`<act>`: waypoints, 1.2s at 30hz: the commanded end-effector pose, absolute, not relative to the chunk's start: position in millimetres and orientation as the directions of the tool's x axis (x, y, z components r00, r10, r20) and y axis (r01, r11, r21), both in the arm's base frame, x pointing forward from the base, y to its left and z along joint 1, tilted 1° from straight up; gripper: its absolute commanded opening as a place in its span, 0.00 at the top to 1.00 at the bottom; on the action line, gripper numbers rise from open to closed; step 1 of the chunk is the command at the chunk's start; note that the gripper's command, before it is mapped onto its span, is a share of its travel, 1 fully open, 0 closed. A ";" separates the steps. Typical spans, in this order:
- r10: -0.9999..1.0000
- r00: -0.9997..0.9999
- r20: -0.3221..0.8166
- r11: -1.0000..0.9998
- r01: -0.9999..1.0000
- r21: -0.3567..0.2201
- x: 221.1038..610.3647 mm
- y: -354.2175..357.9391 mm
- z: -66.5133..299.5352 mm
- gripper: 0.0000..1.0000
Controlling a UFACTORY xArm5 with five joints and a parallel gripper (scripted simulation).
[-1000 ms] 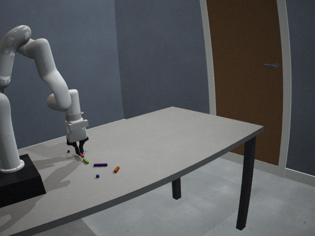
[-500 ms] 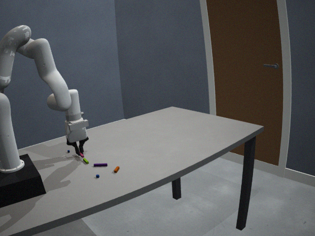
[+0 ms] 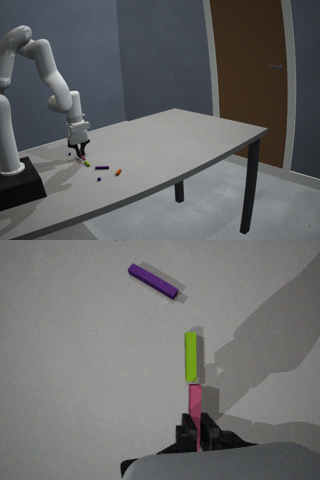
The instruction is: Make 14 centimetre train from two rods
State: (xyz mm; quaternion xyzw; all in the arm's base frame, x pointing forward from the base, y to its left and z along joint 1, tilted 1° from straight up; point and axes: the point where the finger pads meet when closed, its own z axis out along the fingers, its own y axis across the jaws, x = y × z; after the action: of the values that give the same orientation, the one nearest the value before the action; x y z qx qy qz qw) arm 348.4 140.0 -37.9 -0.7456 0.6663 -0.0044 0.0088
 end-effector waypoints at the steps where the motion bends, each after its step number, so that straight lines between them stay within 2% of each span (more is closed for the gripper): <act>1: -0.994 0.112 -0.006 -0.112 -0.993 -0.022 349.5 140.5 -37.1 0.96; 36: -0.994 0.112 -0.006 -0.112 -0.993 -0.022 349.6 140.4 -41.3 0.96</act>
State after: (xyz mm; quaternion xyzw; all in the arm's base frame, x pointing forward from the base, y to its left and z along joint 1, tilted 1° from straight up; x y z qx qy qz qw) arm 348.5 140.0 -39.6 -0.7456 0.6663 -0.0044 0.0089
